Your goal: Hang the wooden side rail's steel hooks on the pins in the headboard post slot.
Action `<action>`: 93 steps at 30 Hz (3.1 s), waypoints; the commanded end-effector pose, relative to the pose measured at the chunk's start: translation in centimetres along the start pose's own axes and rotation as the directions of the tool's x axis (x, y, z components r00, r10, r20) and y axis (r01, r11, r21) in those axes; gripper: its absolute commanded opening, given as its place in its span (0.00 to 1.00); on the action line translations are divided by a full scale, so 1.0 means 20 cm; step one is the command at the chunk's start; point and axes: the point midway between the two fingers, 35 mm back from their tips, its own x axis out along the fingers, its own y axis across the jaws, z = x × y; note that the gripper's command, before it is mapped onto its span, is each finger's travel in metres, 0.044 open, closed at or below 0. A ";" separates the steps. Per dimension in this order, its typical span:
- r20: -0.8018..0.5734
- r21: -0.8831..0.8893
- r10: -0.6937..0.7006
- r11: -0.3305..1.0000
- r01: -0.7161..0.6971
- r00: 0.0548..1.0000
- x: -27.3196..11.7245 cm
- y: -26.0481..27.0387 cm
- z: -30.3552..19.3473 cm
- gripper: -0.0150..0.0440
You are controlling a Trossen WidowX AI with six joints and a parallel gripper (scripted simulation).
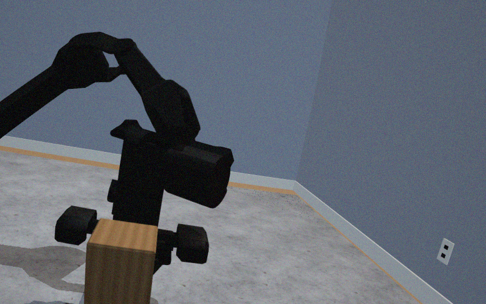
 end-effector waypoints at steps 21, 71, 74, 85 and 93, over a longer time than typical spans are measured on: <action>-0.003 0.003 -0.017 1.000 0.017 1.000 -0.05 -0.01 -0.01 0.25; -0.003 0.003 -0.017 1.000 0.017 1.000 -0.09 -0.01 -0.01 0.25; -0.003 0.003 -0.017 1.000 0.017 1.000 -0.10 -0.01 -0.01 0.25; -0.003 0.003 -0.017 1.000 0.017 1.000 -0.11 -0.01 -0.01 0.25; -0.003 0.003 -0.017 1.000 0.017 1.000 -0.11 -0.01 -0.01 0.25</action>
